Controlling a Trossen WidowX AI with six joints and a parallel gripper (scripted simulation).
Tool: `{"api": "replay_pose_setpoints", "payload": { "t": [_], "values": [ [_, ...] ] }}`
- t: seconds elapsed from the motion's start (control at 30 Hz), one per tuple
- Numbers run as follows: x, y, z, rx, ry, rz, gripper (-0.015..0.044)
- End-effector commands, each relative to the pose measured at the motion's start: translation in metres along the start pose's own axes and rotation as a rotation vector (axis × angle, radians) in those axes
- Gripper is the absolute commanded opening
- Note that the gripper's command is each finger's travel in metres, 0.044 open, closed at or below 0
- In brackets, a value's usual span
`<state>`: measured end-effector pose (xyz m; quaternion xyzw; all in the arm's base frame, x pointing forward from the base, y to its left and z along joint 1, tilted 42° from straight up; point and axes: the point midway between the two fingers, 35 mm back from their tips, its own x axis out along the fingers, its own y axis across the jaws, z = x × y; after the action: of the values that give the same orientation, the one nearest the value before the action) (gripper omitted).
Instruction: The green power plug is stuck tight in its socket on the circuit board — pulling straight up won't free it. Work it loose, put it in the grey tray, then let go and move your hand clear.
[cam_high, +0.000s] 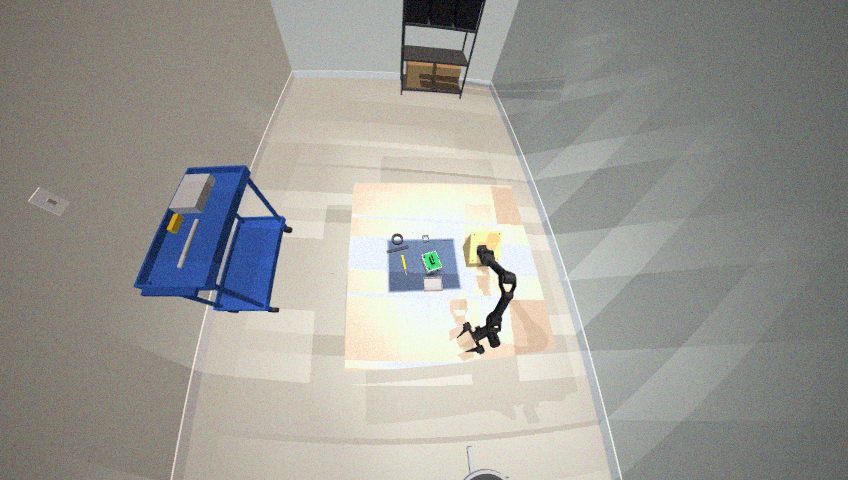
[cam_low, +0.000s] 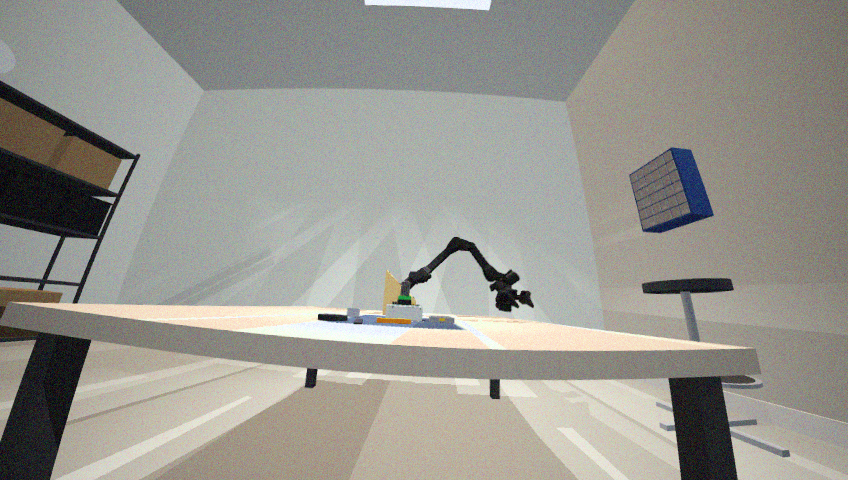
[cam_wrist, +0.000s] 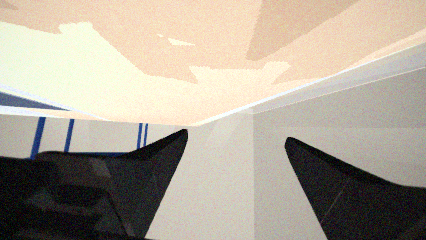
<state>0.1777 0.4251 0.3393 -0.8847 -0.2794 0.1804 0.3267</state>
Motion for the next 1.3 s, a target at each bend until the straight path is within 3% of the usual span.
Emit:
{"api": "replay_pose_setpoints", "payload": {
  "t": [0.0, 0.23, 0.43, 0.63, 0.83, 0.97, 1.27],
  "values": [
    [0.038, 0.062, -0.006, 0.071, -0.051, 0.140, 0.0430],
    [0.070, 0.176, -0.034, 0.249, -0.106, 0.402, 0.0430],
    [0.068, 0.278, -0.048, 0.494, -0.152, 0.659, 0.0430],
    [0.037, 0.375, -0.058, 0.864, -0.150, 0.942, 0.0430],
    [-0.023, 0.455, -0.062, 1.379, -0.093, 1.232, 0.0430],
    [-0.068, 0.489, -0.063, 1.788, -0.015, 1.393, 0.0430],
    [-0.067, 0.458, -0.123, 1.459, -0.070, 1.261, 0.0430]
  ]
}}
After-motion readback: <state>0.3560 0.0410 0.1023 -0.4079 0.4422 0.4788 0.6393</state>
